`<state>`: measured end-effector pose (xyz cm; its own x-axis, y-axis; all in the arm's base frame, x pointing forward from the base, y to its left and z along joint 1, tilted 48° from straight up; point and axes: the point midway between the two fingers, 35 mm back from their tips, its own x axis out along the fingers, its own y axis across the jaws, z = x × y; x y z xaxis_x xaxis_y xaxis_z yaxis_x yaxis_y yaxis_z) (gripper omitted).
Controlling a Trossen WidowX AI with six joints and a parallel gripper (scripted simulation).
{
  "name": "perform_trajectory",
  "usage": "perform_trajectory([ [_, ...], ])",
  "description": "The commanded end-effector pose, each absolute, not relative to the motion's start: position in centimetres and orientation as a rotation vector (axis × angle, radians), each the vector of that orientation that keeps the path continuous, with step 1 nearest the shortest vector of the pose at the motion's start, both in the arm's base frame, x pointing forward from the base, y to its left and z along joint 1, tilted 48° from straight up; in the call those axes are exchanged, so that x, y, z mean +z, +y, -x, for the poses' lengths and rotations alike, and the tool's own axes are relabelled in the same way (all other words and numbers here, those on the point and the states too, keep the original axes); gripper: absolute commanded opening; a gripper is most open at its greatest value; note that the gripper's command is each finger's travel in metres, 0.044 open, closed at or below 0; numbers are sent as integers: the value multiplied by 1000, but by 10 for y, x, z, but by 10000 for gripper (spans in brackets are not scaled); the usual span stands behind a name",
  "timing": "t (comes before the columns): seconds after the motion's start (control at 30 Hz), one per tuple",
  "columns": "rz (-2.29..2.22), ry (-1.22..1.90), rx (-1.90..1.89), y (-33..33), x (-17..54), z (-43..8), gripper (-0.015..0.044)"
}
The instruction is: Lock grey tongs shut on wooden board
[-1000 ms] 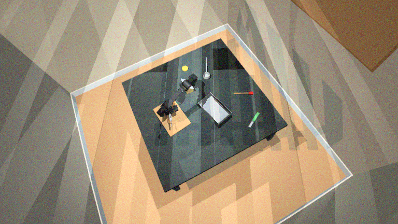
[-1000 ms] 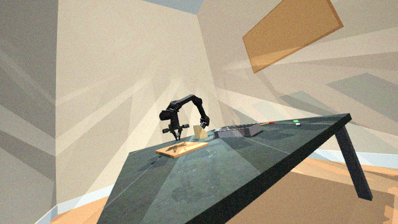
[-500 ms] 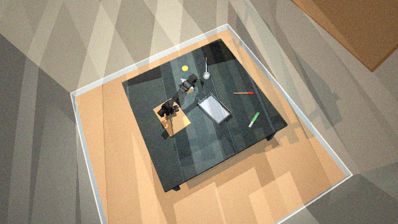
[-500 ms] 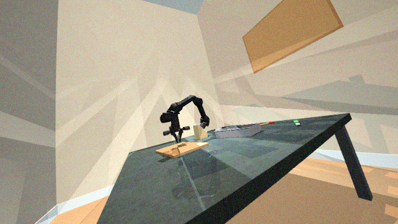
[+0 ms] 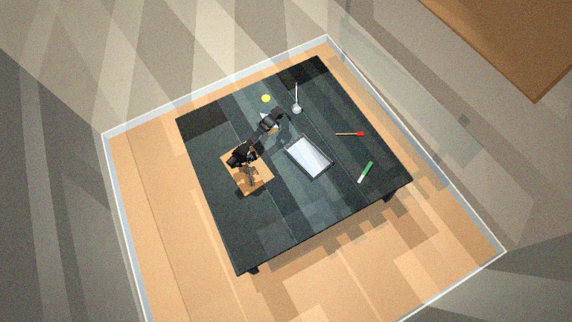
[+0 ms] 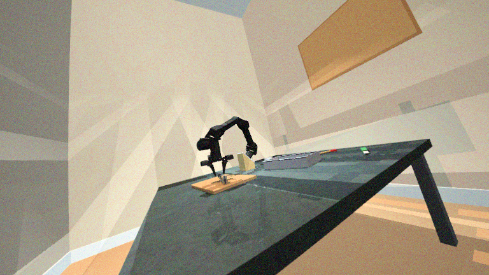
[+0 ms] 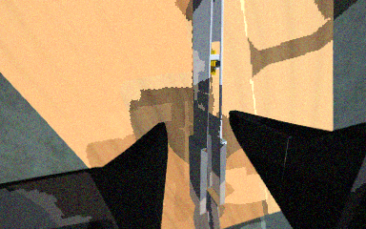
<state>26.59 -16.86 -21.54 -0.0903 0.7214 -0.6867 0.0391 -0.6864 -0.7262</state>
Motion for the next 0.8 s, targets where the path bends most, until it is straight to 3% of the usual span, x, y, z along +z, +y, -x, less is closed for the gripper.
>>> perform_trajectory([
  [0.0,1699,-827,1828,-169,-215,-266,323],
  [0.17,1699,-827,1828,-169,-215,-266,440],
  [0.37,1705,-816,1833,-192,-208,-250,440],
  [0.67,1699,-805,1843,-285,-162,-141,440],
  [0.77,1696,-808,1840,-291,-157,-129,440],
])
